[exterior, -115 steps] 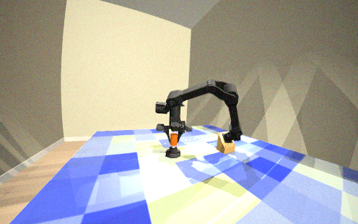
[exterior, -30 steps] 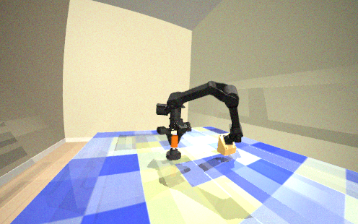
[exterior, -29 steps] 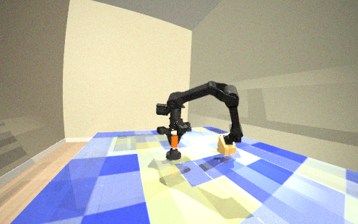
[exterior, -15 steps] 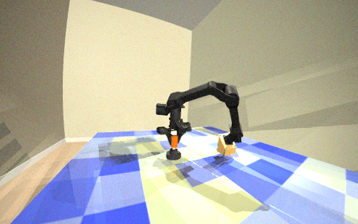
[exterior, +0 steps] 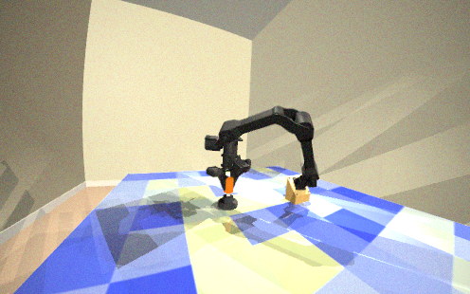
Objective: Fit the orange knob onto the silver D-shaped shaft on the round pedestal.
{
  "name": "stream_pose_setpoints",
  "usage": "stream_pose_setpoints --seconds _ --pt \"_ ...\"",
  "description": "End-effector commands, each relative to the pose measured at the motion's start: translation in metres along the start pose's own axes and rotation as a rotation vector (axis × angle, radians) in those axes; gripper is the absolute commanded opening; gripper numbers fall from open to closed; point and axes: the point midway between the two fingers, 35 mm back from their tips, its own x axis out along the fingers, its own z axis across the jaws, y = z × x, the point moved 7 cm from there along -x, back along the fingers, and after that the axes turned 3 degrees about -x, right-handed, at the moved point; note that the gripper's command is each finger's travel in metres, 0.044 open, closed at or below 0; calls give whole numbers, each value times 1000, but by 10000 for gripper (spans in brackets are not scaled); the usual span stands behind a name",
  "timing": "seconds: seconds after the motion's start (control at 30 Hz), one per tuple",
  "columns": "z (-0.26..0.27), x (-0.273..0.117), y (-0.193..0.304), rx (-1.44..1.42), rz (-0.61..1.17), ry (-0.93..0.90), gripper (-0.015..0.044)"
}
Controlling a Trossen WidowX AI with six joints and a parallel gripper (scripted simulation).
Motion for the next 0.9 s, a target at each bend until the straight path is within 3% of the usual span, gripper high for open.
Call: stream_pose_setpoints --seconds 0.0,0.87 --pt "2 1 2 -16 -1 1 0" --pt "0 3 -1 -16 -1 1 0"
